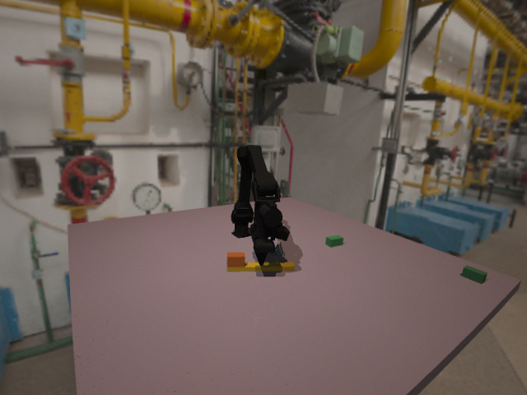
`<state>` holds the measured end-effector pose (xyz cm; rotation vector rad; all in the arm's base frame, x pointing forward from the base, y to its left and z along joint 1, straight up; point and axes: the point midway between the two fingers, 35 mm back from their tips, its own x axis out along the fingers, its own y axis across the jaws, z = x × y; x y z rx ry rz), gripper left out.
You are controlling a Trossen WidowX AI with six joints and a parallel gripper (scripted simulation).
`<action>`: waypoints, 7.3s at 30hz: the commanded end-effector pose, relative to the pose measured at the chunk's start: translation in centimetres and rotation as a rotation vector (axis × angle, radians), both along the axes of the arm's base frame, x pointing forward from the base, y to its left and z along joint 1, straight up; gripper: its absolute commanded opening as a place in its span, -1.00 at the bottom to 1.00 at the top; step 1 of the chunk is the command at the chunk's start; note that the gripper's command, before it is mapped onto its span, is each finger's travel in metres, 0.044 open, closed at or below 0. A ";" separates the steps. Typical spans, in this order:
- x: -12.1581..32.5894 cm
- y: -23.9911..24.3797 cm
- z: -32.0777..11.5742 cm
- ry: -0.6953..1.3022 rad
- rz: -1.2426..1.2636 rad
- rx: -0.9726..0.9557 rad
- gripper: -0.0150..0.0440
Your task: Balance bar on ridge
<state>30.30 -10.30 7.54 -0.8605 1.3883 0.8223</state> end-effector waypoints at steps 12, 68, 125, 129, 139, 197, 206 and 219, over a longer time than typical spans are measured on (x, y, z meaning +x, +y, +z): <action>0.2 0.0 -2.0 -0.008 0.005 0.003 0.58; 0.4 -0.1 3.9 -0.008 0.003 0.001 -0.49; -4.3 14.5 7.2 -0.006 -0.281 0.025 -0.49; -4.3 14.5 6.9 -0.006 -0.281 0.025 -0.49; -4.2 14.6 5.3 -0.006 -0.283 0.025 -0.49; -4.3 14.5 2.6 -0.006 -0.285 0.025 -0.49; -4.3 14.5 2.6 -0.006 -0.285 0.025 -0.49; -4.3 14.5 2.4 -0.006 -0.285 0.025 -0.49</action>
